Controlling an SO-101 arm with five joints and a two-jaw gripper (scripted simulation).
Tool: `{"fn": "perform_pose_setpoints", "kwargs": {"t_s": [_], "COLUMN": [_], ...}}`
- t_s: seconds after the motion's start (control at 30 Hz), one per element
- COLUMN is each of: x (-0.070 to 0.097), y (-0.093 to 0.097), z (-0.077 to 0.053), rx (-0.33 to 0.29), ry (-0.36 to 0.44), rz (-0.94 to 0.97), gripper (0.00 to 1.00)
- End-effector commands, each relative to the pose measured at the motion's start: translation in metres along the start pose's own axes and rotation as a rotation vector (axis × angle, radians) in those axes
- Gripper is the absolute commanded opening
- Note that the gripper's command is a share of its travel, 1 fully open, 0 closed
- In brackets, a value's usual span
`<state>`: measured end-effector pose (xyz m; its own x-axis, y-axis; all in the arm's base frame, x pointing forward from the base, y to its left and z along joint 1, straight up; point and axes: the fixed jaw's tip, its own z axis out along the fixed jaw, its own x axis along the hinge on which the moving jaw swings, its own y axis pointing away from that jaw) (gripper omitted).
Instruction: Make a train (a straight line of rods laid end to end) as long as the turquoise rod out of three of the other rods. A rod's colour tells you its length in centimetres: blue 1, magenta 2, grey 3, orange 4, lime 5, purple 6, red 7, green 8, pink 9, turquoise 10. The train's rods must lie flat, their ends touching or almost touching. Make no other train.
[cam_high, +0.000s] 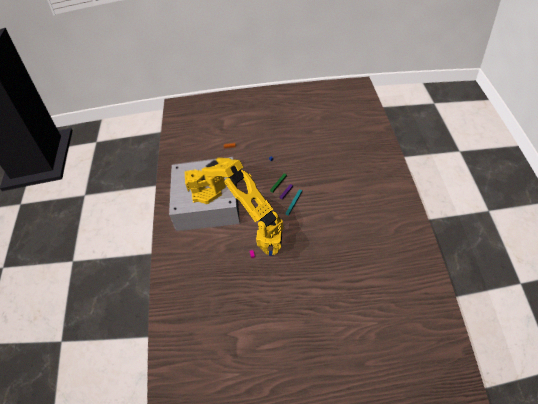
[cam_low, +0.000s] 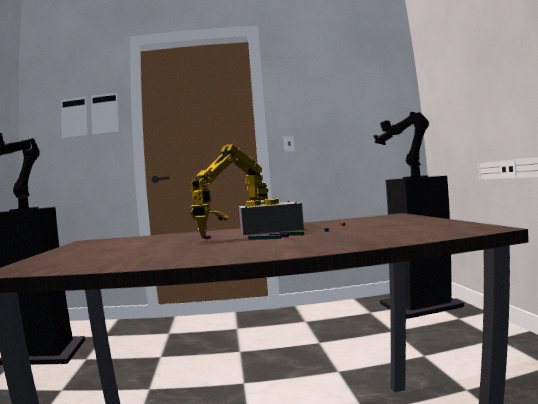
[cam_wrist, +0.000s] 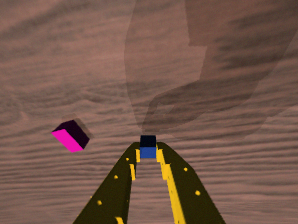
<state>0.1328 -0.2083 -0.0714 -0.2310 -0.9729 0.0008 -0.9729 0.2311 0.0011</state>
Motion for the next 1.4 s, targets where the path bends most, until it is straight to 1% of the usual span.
{"fn": "perform_pose_setpoints", "kwargs": {"t_s": [0.0, 0.77, 1.37], "x": [-0.0006, -0.0007, 0.0005], "y": [0.0038, 0.0039, 0.0026], "z": [0.0041, 0.0109, 0.0115], "rx": [-0.012, -0.012, -0.005], "ry": [-0.013, -0.013, -0.006], "rz": [0.002, 0.002, 0.002], "gripper": [0.00, 0.00, 0.00]}}
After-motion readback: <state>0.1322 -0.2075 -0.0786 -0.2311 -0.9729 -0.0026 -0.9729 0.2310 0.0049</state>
